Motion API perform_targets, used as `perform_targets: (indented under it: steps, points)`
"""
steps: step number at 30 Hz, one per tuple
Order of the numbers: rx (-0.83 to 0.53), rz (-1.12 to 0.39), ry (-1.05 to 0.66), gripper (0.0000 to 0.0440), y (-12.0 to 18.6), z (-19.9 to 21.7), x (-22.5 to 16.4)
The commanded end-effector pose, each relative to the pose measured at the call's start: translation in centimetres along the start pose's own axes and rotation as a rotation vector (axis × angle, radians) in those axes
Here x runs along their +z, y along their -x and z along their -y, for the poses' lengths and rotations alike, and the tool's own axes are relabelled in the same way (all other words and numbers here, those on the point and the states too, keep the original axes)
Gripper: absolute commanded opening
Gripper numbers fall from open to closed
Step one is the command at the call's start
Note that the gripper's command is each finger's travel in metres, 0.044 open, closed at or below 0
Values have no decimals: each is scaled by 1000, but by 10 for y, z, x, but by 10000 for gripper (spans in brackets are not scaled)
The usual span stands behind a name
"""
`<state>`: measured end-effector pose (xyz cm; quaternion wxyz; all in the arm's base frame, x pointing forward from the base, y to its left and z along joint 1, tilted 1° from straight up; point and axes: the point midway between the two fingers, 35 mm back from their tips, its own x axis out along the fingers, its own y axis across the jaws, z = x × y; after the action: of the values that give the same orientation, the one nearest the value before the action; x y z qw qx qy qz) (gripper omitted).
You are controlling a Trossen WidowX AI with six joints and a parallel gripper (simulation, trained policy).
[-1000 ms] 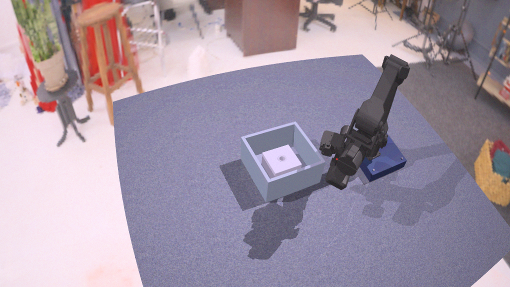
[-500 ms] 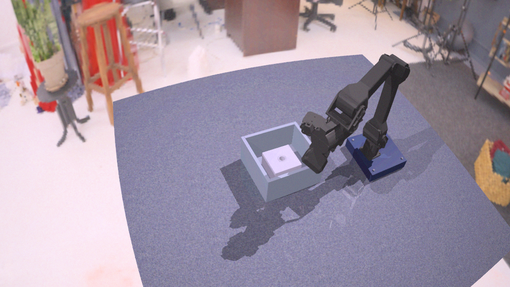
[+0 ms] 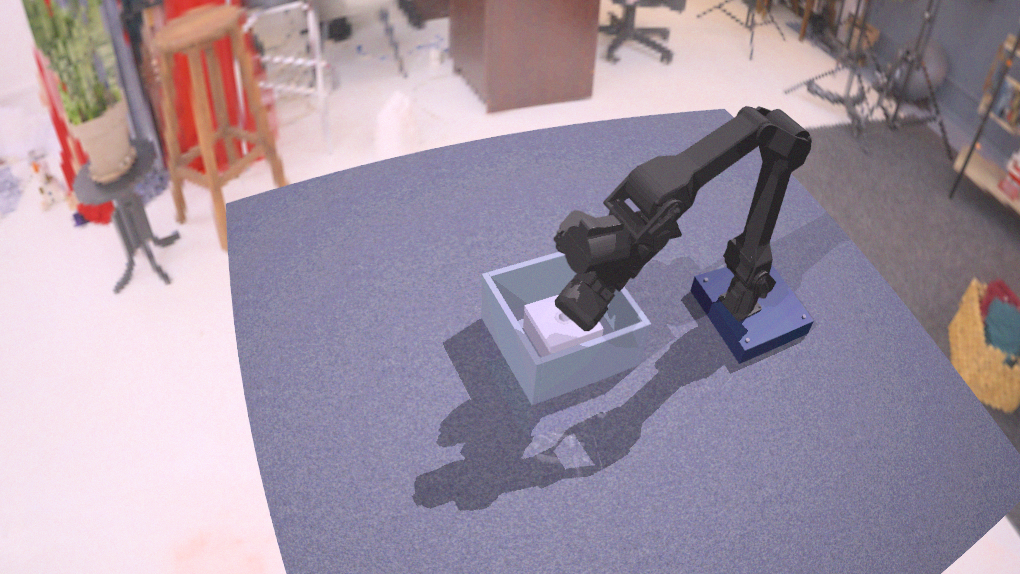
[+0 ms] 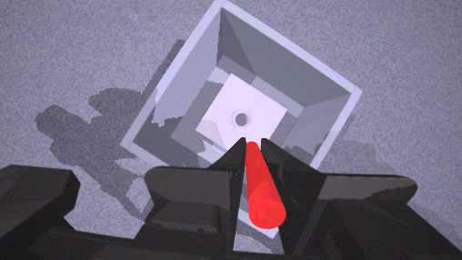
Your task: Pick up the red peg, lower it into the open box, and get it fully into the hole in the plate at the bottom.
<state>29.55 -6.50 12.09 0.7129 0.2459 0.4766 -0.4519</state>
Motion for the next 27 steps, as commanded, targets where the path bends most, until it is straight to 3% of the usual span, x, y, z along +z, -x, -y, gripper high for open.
perform_targets:
  steps: [1, 14, 21, 23, 27]
  points:
    - [11, -19, 19, 1, -14, -2, 9]
    - [56, -92, 130, 10, -54, -9, 16]
    - [65, -148, 178, 163, -72, -10, 11]
    - [72, -145, 201, 166, -73, -12, 16]
    - [88, -157, 212, 254, -73, -19, 24]
